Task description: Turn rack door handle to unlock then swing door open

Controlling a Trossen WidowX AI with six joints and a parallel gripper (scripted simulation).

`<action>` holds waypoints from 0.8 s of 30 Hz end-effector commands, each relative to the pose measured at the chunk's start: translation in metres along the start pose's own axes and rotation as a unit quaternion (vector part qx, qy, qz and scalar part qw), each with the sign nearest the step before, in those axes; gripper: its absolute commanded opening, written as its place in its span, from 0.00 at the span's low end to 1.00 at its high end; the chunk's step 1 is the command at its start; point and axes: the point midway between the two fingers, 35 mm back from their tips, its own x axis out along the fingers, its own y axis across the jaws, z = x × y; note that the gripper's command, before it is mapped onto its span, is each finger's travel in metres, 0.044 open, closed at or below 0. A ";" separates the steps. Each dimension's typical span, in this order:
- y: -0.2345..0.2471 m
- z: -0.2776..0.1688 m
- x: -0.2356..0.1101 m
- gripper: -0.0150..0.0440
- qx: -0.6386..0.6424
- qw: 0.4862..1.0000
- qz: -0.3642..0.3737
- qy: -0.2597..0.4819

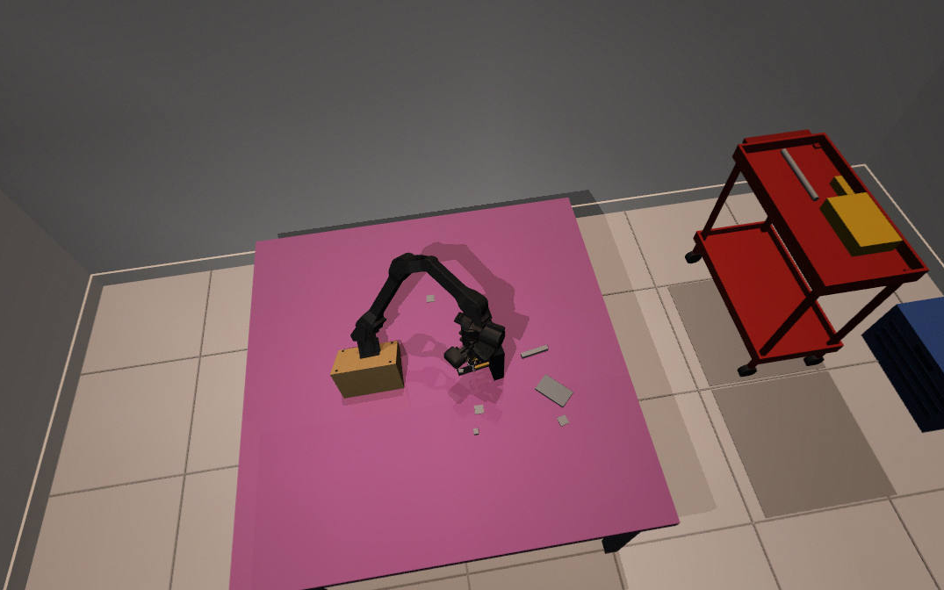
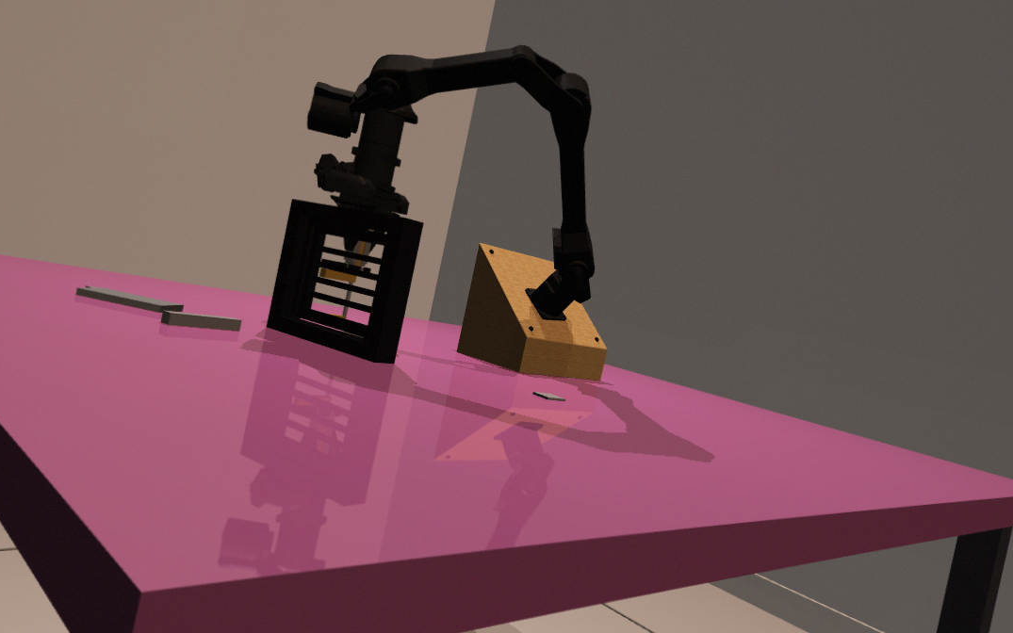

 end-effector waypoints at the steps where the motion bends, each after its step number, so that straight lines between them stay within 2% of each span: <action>1: 0.001 -0.001 0.001 0.74 -0.090 0.996 0.000 0.002; 12: 0.001 -0.001 0.001 0.74 -0.354 0.935 0.001 0.002; 24: 0.001 -0.001 0.002 0.74 -0.613 0.790 0.002 0.002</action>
